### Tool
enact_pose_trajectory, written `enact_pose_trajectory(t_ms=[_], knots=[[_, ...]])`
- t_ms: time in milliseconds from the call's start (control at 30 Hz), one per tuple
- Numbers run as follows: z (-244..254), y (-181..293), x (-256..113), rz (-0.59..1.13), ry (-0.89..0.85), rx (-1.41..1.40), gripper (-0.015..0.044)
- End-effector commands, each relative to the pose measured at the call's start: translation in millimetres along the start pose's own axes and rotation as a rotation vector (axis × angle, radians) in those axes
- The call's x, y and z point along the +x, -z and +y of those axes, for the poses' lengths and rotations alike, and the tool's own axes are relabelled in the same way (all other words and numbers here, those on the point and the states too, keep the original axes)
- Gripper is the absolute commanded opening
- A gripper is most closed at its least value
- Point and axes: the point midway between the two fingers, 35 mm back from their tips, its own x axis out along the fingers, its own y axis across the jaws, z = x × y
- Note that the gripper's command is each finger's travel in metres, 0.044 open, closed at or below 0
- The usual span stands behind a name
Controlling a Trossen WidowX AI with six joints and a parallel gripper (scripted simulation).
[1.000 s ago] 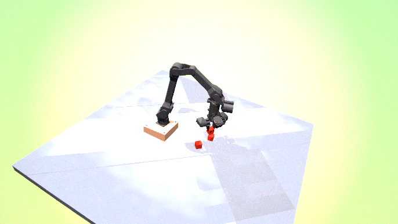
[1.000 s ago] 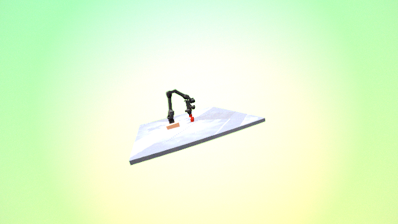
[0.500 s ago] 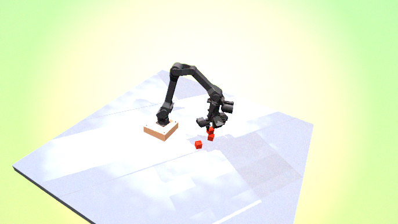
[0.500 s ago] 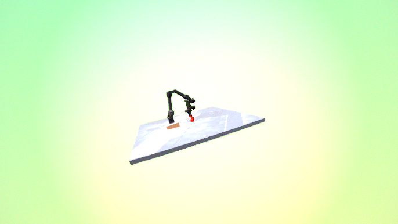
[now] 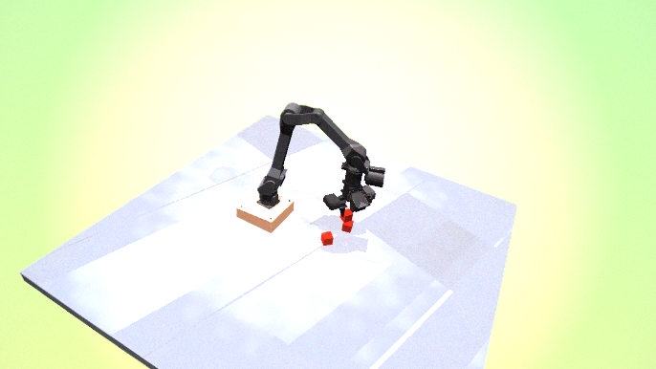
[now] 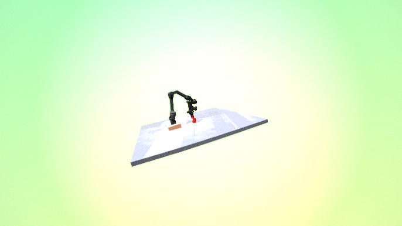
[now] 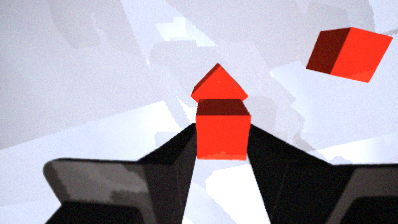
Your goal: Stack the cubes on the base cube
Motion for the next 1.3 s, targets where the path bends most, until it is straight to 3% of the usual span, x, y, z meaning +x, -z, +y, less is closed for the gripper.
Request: enact_pose_trajectory(t_ms=[0,400,533,1267], knots=[[0,0,2,0.004,0.000,0.005,0.0105],[0,0,2,0.004,0.000,0.005,0.0105],[0,0,2,0.004,0.000,0.005,0.0205],[0,0,-30,0.000,0.000,0.000,0.0205]])
